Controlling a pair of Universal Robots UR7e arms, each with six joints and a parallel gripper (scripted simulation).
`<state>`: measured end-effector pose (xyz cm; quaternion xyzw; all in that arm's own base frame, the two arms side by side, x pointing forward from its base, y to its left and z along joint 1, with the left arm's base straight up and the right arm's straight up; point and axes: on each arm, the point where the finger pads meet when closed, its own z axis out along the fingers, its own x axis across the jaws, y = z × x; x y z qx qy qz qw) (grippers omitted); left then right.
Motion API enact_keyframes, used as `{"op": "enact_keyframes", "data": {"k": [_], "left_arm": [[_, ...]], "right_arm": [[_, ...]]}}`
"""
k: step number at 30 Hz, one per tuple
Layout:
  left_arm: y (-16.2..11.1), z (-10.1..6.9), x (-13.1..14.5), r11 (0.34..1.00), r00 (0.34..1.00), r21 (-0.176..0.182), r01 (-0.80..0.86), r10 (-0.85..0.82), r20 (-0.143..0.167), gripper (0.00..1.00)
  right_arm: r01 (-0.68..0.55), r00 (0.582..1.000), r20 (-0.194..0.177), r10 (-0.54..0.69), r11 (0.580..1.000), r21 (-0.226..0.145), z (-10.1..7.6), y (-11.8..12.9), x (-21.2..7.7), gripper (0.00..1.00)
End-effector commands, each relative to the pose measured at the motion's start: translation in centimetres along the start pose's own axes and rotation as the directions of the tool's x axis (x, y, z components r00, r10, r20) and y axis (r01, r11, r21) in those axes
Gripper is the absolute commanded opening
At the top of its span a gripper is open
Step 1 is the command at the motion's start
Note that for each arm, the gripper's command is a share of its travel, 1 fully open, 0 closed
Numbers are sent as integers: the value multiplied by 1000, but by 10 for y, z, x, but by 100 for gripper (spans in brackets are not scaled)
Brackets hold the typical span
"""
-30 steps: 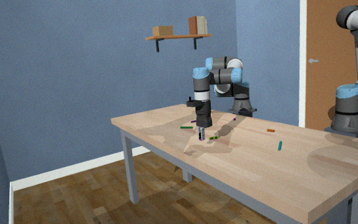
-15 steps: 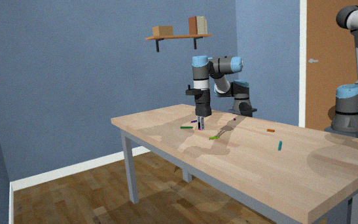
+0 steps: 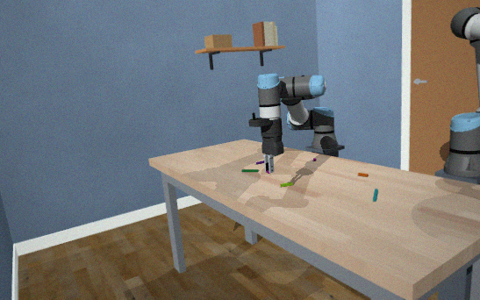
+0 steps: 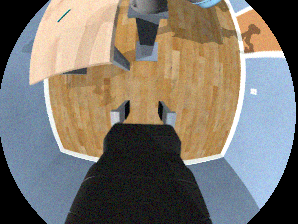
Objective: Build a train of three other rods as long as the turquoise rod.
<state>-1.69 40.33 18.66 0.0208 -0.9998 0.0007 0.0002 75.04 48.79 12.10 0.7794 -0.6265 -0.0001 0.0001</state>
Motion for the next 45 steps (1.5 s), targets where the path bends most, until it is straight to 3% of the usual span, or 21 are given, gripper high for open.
{"op": "enact_keyframes", "data": {"k": [1,23,33,35,45], "left_arm": [[0,0,0,1000,1000,-1,0,0,0,100],[0,0,0,1000,1000,-1,0,0,0,100],[0,0,0,1000,1000,-1,0,0,0,100],[0,0,0,1000,1000,-1,0,0,0,100],[0,0,0,1000,1000,-1,0,0,0,100]], "right_arm": [[2,1000,1,-2,1000,3,-3,0,0,24],[77,997,1,-77,997,3,-30,35,-10,24],[161,987,1,-161,987,3,-57,80,-14,24],[161,987,1,-161,987,3,-57,80,-14,24],[269,963,1,-269,963,3,-81,147,-10,24]]}}
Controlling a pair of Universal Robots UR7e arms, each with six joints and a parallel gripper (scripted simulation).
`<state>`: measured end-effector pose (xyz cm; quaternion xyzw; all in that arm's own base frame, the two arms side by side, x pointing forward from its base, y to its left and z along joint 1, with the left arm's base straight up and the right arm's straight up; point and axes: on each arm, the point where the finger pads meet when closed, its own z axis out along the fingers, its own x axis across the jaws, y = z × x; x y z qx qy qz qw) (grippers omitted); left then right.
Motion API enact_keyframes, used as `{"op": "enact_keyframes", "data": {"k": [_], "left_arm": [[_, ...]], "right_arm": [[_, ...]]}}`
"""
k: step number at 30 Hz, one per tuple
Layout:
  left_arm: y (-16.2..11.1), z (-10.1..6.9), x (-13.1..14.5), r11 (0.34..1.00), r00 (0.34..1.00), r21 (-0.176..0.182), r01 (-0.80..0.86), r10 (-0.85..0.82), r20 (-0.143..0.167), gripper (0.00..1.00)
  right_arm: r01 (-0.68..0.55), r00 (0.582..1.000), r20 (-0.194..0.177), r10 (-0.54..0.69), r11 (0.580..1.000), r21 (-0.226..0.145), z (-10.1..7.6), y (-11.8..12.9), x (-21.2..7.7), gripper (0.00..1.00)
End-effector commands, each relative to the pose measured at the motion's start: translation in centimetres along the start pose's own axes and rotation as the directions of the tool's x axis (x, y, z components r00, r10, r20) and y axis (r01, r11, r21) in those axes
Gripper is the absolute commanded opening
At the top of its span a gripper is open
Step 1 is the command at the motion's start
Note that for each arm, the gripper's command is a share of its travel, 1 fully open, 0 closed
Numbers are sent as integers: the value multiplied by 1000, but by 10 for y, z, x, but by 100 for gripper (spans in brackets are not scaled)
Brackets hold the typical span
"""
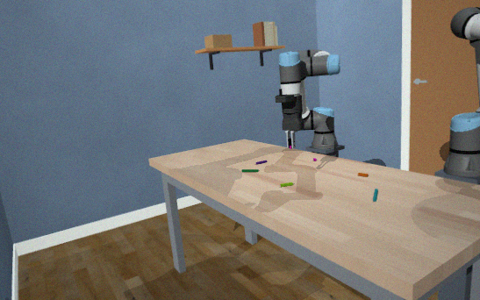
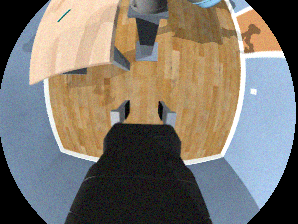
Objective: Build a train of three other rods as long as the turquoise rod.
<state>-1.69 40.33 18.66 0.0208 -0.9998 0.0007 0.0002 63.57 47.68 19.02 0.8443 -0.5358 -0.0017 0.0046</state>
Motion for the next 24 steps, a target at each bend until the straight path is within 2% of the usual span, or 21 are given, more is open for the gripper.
{"op": "enact_keyframes", "data": {"k": [1,5,7,15,22,24], "left_arm": [[0,0,0,1000,1000,-1,0,0,0,100],[0,0,0,1000,1000,-1,0,0,0,100],[0,0,0,1000,1000,-1,0,0,0,100],[0,0,0,1000,1000,-1,0,0,0,100],[0,0,0,1000,1000,-1,0,0,0,100],[0,0,0,1000,1000,-1,0,0,0,100]], "right_arm": [[61,998,2,-61,998,12,-13,41,-4,24],[111,994,2,-111,994,12,-19,74,-5,24],[111,994,2,-111,994,12,-19,74,-5,24],[212,977,1,-212,977,12,-23,147,-1,24],[298,955,0,-298,955,12,-17,212,9,24],[298,955,0,-298,955,12,-17,212,9,24]]}}
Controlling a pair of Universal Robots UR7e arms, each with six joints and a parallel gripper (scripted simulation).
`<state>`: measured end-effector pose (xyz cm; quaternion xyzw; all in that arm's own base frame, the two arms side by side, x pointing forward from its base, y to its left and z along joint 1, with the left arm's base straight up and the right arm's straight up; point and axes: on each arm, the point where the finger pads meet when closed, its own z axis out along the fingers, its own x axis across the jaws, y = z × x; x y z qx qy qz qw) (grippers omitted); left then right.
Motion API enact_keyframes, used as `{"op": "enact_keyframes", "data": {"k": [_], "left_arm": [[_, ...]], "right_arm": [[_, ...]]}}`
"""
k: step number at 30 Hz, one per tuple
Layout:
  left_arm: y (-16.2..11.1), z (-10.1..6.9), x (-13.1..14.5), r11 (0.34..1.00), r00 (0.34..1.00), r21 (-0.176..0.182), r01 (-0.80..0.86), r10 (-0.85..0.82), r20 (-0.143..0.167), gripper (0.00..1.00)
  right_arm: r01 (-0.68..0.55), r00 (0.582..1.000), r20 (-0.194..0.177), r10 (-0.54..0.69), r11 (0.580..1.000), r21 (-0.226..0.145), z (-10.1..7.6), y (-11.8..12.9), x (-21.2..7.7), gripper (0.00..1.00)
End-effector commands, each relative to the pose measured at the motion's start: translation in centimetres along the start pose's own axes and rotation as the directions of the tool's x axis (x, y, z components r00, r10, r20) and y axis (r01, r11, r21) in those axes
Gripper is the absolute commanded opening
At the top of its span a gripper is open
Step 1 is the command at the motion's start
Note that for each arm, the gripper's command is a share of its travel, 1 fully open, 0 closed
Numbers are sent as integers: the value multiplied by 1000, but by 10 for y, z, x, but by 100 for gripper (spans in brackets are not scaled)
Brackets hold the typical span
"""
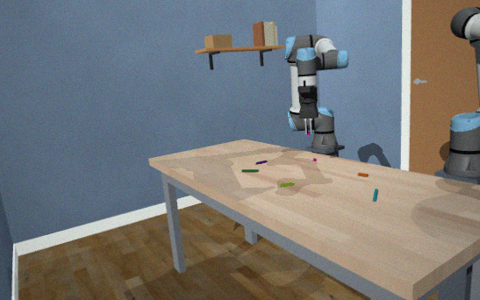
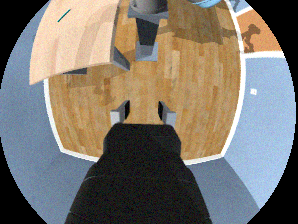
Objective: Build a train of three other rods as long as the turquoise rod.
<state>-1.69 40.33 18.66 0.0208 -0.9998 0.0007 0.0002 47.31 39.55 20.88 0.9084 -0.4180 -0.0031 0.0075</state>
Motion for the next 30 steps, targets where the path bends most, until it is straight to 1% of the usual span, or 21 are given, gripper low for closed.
{"op": "enact_keyframes", "data": {"k": [1,9,15,17,24,30], "left_arm": [[0,0,0,1000,1000,-1,0,0,0,100],[0,0,0,1000,1000,-1,0,0,0,100],[0,0,0,1000,1000,-1,0,0,0,100],[0,0,0,1000,1000,-1,0,0,0,100],[0,0,0,1000,1000,-1,0,0,0,100],[0,0,0,1000,1000,-1,0,0,0,100]], "right_arm": [[46,999,0,-46,999,18,2,39,-5,24],[138,990,-1,-138,990,18,20,110,-7,24],[196,981,-2,-196,980,18,38,156,-5,24],[196,981,-2,-196,980,18,38,156,-5,24],[251,968,-3,-251,968,17,58,199,-2,24],[286,958,-4,-286,958,17,72,226,1,24]]}}
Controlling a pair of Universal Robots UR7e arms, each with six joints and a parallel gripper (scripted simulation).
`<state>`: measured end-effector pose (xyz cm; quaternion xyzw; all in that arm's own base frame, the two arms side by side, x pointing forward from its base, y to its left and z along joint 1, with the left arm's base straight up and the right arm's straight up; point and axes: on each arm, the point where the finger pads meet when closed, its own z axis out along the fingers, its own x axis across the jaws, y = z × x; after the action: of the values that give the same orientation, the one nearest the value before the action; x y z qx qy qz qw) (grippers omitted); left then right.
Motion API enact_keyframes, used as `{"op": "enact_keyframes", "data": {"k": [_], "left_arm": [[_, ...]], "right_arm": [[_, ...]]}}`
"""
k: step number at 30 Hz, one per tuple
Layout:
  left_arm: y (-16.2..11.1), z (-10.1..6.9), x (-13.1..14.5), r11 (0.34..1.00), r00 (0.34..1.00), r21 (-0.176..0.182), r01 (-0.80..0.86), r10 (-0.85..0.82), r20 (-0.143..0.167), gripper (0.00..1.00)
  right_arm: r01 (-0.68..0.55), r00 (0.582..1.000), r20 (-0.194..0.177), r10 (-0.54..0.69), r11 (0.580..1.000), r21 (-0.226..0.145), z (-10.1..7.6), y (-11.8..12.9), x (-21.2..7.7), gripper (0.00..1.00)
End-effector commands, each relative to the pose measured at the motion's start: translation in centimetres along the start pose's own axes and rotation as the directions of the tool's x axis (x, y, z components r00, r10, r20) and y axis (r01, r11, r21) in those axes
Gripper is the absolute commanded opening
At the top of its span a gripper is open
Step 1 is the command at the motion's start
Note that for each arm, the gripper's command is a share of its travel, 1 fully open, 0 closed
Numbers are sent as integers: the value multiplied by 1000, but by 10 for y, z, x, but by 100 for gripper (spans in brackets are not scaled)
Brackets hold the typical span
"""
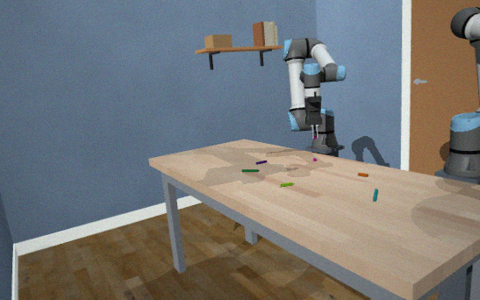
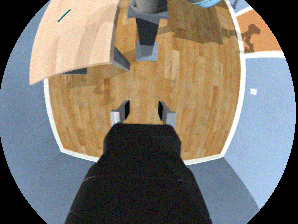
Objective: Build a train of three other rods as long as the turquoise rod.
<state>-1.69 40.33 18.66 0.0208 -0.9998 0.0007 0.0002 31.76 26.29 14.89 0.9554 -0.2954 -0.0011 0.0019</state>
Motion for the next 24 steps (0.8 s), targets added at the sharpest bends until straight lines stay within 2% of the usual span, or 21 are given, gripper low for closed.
{"op": "enact_keyframes", "data": {"k": [1,13,24], "left_arm": [[0,0,0,1000,1000,-1,0,0,0,100],[0,0,0,1000,1000,-1,0,0,0,100],[0,0,0,1000,1000,-1,0,0,0,100]], "right_arm": [[31,1000,-1,-31,999,6,11,26,-5,24],[62,998,-1,-62,998,6,25,49,-7,24],[69,998,-1,-69,998,6,28,54,-8,24]]}}
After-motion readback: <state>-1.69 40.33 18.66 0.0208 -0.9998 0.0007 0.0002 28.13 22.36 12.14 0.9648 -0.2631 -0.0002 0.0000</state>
